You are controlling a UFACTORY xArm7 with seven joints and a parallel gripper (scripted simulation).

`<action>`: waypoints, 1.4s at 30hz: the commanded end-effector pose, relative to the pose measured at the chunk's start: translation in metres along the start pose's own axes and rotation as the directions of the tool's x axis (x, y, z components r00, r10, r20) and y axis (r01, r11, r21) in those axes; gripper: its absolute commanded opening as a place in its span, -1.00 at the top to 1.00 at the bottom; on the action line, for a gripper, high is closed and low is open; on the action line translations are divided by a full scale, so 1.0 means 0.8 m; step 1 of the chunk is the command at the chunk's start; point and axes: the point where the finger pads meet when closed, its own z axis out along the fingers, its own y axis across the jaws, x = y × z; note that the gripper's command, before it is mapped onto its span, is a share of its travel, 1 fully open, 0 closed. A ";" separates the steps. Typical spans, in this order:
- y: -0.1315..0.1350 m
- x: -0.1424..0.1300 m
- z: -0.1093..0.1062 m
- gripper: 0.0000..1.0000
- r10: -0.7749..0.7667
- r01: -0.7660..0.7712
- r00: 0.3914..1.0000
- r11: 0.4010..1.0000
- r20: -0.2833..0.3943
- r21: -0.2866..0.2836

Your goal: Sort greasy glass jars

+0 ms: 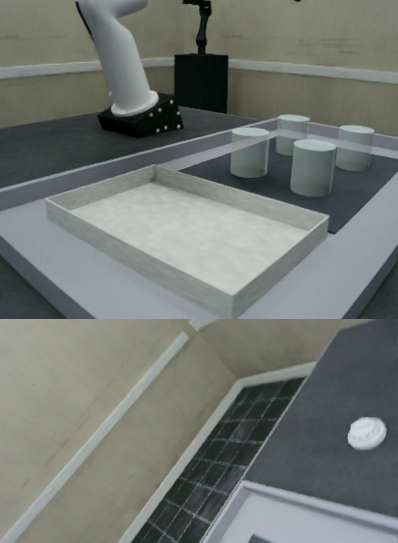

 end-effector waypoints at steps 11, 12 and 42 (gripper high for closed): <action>-0.034 -0.028 0.024 -1.00 0.132 -0.126 0.981 0.991 0.142 -0.050; -0.036 -0.030 0.026 -1.00 0.141 -0.134 0.978 0.989 0.152 -0.056; -0.090 -0.094 0.054 -1.00 0.387 -0.286 0.858 0.906 0.338 -0.314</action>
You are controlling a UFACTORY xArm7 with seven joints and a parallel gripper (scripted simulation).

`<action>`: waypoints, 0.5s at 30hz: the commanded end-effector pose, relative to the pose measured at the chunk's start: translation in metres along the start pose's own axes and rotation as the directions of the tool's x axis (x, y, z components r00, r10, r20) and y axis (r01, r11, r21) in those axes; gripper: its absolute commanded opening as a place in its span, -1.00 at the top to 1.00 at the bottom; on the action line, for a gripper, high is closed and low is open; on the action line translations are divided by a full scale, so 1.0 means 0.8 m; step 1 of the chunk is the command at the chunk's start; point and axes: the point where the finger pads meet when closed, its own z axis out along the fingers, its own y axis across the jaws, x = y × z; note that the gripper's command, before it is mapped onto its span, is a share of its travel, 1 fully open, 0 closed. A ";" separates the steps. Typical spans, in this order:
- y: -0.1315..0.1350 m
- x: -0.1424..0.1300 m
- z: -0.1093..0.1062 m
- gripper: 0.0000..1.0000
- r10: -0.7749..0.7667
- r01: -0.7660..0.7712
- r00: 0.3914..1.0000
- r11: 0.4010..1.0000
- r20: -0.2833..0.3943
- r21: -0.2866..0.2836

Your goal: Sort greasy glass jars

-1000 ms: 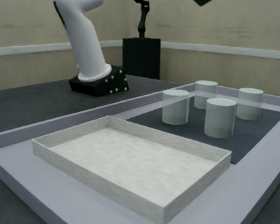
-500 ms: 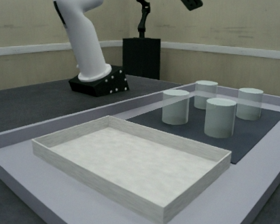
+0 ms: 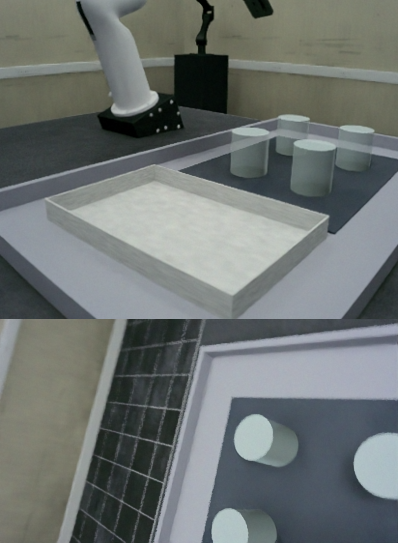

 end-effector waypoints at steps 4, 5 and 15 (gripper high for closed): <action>-0.008 -0.013 0.006 -1.00 0.048 -0.046 0.998 0.997 0.036 -0.065; -0.009 -0.015 0.007 -1.00 0.056 -0.053 0.998 0.996 0.040 -0.076; -0.017 -0.035 0.015 -1.00 0.129 -0.114 0.989 0.976 0.071 -0.185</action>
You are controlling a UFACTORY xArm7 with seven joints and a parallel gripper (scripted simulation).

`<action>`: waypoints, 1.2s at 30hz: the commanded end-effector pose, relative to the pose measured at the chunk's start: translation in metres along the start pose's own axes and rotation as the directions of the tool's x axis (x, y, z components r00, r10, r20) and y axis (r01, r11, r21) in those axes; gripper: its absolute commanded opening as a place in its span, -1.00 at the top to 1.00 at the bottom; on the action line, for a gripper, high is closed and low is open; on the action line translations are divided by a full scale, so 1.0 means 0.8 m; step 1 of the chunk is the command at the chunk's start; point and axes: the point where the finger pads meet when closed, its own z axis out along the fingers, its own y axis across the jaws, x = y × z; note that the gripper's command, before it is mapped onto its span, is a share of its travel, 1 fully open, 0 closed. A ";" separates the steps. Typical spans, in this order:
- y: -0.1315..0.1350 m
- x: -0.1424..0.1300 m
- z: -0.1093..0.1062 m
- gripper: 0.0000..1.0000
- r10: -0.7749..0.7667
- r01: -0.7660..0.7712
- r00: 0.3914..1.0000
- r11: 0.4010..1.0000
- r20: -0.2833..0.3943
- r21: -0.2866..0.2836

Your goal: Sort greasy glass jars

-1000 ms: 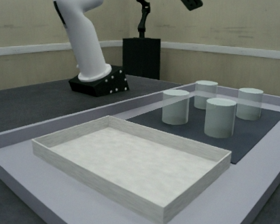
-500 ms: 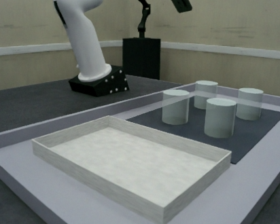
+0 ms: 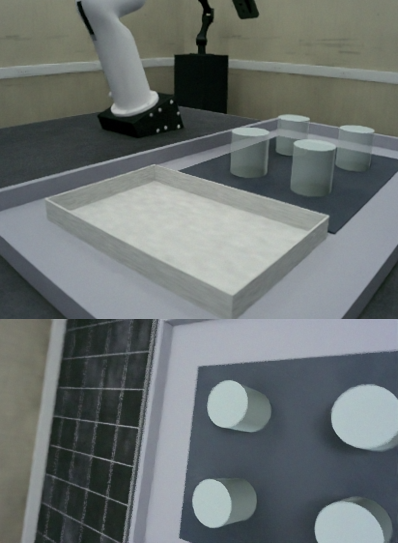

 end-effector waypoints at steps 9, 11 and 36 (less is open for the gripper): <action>-0.008 -0.020 0.006 -1.00 0.076 -0.073 0.997 0.989 0.021 -0.130; -0.009 -0.024 0.007 -1.00 0.089 -0.085 0.996 0.985 0.020 -0.153; -0.029 0.006 0.068 -1.00 0.135 -0.122 0.991 0.903 0.002 -0.412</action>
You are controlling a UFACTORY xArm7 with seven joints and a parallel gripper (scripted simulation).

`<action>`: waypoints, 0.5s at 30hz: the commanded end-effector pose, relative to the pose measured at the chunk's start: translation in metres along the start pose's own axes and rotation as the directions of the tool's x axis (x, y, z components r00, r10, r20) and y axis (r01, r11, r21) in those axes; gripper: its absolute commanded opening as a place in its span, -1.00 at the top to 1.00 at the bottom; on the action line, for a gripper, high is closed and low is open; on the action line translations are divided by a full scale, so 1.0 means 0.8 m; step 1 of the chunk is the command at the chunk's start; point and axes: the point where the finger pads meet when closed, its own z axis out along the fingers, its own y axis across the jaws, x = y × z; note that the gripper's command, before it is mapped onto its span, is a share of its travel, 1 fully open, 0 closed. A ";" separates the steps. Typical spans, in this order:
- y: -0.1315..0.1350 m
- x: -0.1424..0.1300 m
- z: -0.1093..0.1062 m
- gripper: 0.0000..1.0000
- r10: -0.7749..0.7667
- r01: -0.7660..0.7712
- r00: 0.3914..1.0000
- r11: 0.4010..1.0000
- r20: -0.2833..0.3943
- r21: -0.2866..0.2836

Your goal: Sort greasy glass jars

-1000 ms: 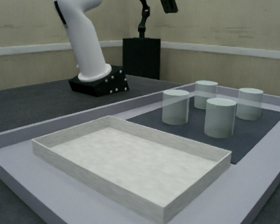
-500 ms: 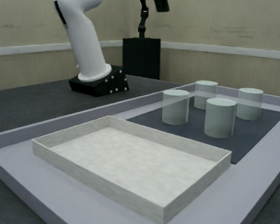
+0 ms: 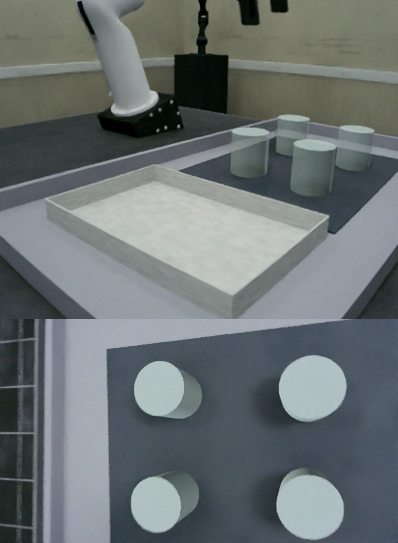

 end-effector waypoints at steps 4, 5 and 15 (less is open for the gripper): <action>-0.014 0.018 0.015 -1.00 0.007 -0.007 1.000 0.997 -0.004 -0.075; -0.016 0.019 0.017 -1.00 0.007 -0.007 1.000 0.996 -0.004 -0.084; -0.046 0.048 0.049 -1.00 0.009 -0.011 1.000 0.977 -0.007 -0.212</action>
